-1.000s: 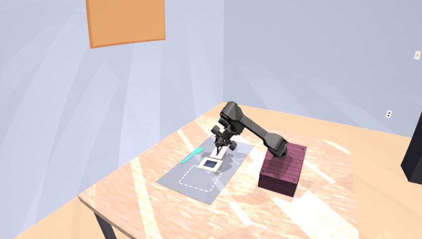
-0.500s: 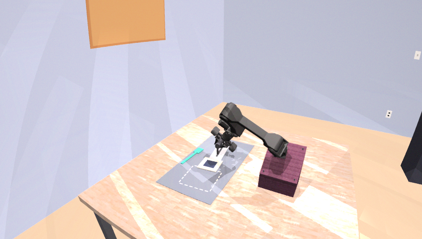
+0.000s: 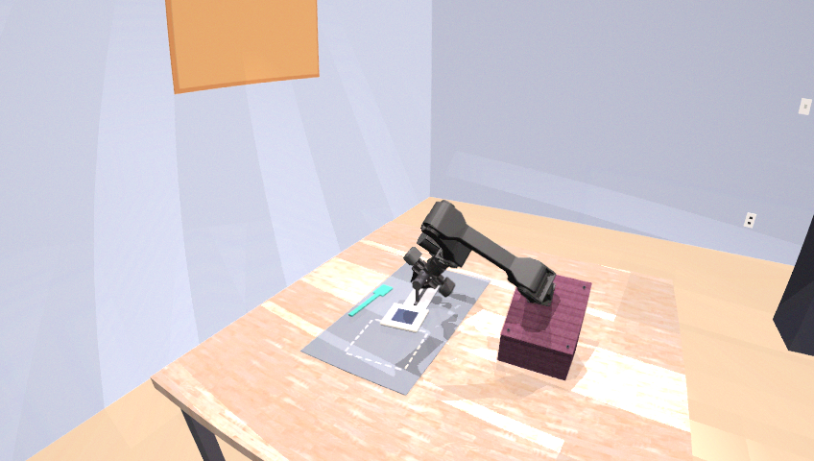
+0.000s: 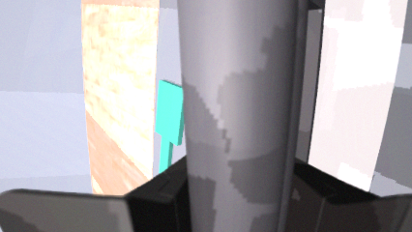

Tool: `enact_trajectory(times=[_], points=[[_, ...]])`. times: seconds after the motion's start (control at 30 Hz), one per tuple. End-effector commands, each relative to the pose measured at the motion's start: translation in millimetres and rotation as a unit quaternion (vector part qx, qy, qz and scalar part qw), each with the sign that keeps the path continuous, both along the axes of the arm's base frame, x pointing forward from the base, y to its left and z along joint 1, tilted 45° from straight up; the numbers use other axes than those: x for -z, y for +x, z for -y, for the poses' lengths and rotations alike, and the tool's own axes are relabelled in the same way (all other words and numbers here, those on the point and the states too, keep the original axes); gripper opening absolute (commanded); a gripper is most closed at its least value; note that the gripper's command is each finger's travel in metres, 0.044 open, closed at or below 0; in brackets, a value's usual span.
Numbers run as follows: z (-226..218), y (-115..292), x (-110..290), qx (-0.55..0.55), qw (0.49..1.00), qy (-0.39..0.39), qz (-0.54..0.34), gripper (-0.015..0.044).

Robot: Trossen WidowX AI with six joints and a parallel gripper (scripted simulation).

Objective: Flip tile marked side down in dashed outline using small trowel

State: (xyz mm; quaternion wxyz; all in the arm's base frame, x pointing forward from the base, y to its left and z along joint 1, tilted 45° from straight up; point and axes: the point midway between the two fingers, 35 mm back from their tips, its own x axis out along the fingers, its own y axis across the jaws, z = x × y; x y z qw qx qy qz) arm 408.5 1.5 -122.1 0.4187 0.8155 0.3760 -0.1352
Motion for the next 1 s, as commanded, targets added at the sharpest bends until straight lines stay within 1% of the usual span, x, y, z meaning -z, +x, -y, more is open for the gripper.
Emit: enact_trajectory(times=[0.0,0.43,0.6,0.8,0.97], points=[[-10,1,-11,-0.006,1.0,0.003,0.007,0.0],[-18,-2,-19,-0.006,1.0,0.005,0.007,0.0],[-8,-2,-24,-0.011,0.999,0.047,0.005,0.0],[1,-3,-44,-0.012,0.998,0.055,0.005,0.0],[3,-4,-52,-0.012,0.998,0.055,0.005,0.0]])
